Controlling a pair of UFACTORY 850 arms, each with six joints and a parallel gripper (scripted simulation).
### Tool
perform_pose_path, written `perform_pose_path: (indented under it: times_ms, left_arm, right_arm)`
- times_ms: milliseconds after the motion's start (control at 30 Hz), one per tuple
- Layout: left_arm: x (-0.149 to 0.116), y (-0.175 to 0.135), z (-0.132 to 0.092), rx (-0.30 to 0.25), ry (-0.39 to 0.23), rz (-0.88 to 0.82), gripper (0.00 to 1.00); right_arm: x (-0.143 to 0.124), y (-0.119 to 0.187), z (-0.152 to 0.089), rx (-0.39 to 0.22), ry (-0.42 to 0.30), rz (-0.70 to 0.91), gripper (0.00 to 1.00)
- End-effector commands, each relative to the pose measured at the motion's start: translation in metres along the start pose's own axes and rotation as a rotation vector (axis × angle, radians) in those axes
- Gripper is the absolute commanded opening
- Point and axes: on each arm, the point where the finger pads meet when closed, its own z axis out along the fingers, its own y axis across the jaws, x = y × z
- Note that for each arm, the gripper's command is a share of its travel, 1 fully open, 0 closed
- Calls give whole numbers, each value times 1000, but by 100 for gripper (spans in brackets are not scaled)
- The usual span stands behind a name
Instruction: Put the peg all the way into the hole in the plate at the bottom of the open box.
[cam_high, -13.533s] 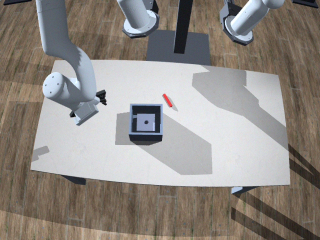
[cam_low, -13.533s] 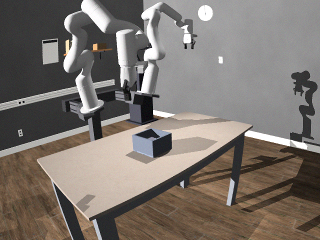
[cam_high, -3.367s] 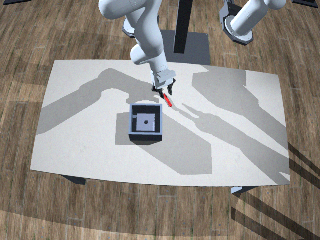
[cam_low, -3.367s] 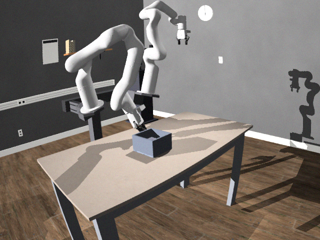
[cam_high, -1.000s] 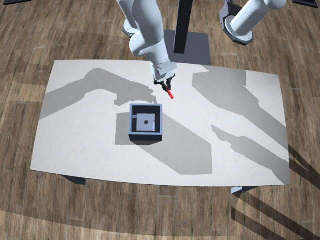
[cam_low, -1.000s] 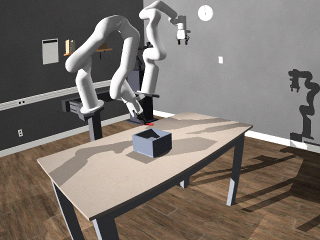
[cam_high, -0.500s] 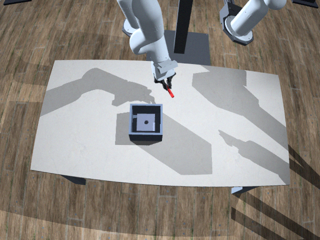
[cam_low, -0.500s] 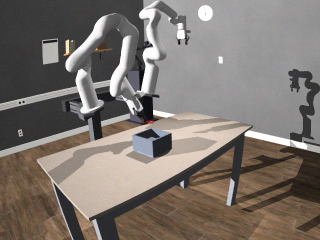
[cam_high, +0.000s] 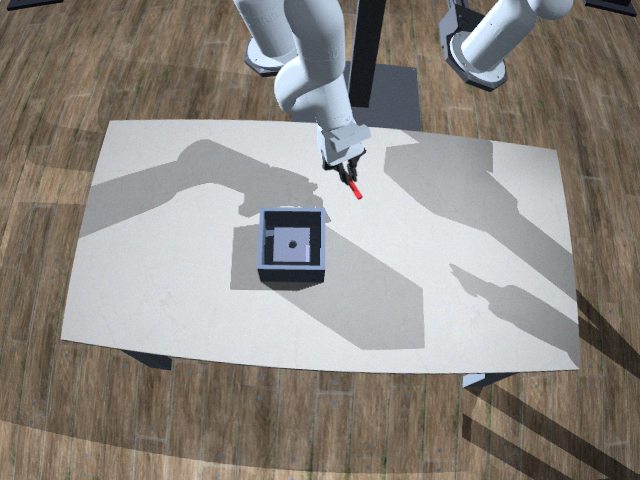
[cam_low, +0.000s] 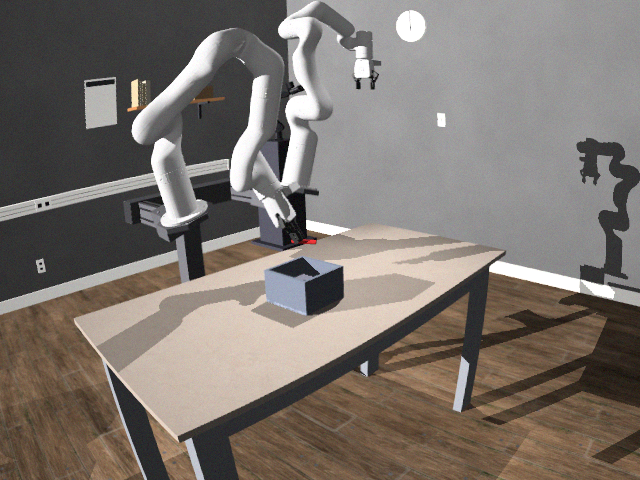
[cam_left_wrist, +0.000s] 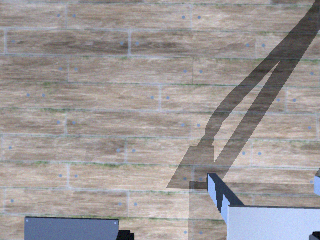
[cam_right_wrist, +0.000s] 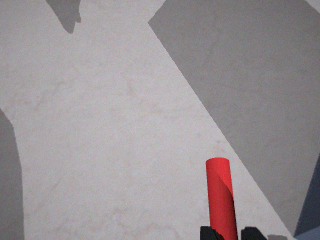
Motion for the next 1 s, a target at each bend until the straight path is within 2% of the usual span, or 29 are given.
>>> perform_pose_path:
  times_ms: [0,233,533,967]
  left_arm:
    - [3,0,-1,0,11,8,100]
    - [3,0,-1,0,11,8,100]
    - [3,0,-1,0,11,8,100]
    - [3,0,-1,0,11,8,100]
  right_arm:
    - [18,-16,9,-4,10,9,0]
    - [41,-41,22,-4,10,9,0]
    - [56,-58,31,-4,10,9,0]
    - [61,-64,34,-4,10,9,0]
